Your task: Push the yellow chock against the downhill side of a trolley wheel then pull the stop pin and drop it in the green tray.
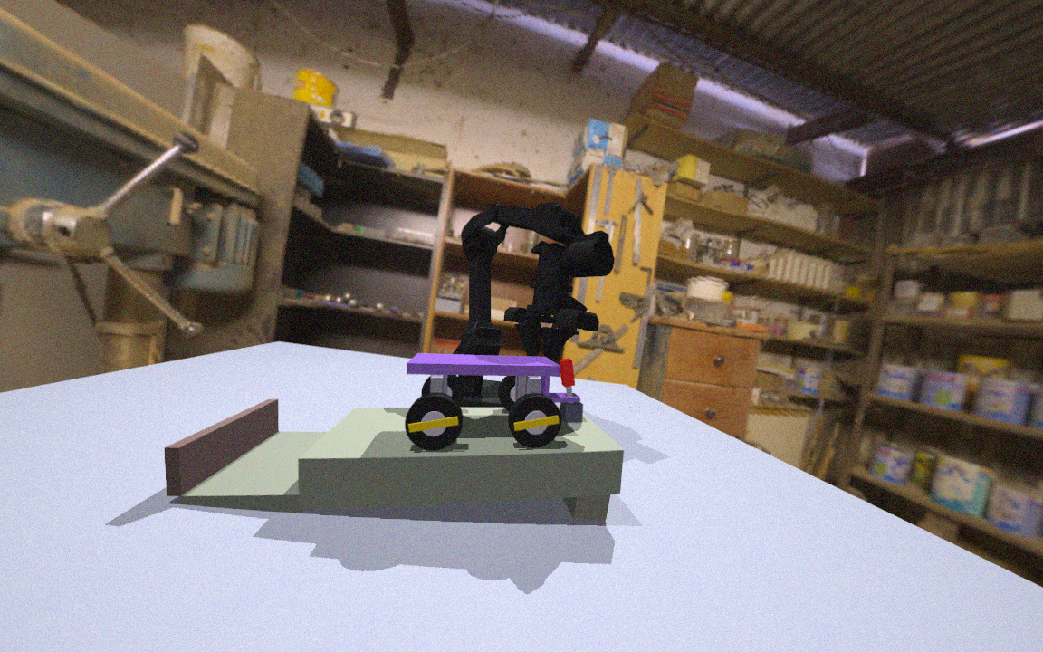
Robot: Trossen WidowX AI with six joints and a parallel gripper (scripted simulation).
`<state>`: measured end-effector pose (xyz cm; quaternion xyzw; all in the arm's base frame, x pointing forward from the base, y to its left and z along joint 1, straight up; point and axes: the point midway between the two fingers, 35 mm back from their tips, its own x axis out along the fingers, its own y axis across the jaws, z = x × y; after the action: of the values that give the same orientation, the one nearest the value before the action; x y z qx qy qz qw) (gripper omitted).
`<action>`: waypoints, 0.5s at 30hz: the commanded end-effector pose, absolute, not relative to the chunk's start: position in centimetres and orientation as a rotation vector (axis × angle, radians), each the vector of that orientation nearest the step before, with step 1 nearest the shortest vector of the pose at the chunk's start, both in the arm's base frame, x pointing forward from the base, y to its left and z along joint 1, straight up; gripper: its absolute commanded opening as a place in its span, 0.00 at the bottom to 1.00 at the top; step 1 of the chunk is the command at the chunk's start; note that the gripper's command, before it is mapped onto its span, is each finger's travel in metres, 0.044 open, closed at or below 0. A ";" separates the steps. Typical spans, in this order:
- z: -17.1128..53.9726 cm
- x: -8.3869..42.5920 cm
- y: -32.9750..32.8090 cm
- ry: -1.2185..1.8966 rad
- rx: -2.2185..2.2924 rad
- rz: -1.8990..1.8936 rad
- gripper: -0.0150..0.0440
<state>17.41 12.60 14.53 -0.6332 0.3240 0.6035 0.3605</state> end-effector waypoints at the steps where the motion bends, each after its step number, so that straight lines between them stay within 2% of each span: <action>1: 13.9 16.3 13.0 0.844 -1.642 1.630 0.58; 15: 11.5 16.4 13.0 0.844 -1.642 1.630 0.58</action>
<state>16.50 13.00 12.75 -0.6307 0.3222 0.6202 0.3374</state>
